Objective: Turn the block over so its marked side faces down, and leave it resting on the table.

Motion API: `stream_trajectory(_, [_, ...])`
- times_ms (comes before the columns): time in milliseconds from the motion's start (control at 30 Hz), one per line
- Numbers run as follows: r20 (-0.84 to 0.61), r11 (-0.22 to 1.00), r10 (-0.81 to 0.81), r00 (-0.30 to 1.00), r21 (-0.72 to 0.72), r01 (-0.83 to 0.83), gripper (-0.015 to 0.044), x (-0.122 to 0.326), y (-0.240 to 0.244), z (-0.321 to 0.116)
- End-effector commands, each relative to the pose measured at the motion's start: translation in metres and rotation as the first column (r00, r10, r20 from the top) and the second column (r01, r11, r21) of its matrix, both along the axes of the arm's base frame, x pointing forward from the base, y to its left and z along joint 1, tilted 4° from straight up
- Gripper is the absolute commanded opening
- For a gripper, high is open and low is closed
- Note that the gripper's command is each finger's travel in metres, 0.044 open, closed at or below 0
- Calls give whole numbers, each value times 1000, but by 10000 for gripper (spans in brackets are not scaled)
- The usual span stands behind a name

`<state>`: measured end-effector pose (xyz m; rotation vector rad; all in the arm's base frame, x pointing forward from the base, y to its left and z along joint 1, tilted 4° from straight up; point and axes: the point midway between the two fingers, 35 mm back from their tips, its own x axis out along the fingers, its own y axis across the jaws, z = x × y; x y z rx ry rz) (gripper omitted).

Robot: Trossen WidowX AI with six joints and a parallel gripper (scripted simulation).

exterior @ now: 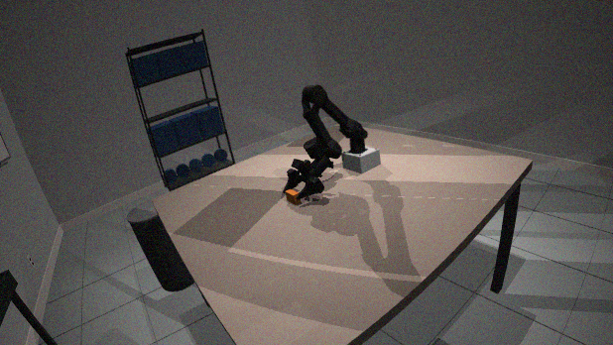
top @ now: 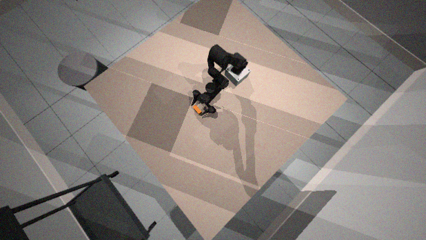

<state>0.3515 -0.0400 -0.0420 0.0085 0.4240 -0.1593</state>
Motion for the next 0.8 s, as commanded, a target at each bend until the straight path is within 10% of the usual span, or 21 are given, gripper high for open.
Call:
stream_trajectory(0, [-1, 1000, -2, 1000, -4, 2, 440, 0, 0, 0])
stream_trajectory(467, [-7, 1000, -2, 1000, -4, 2, 440, 0, 0, 0])
stream_trajectory(767, [-277, 999, 0, 961, 38, 11, 440, 16, 0, 18])
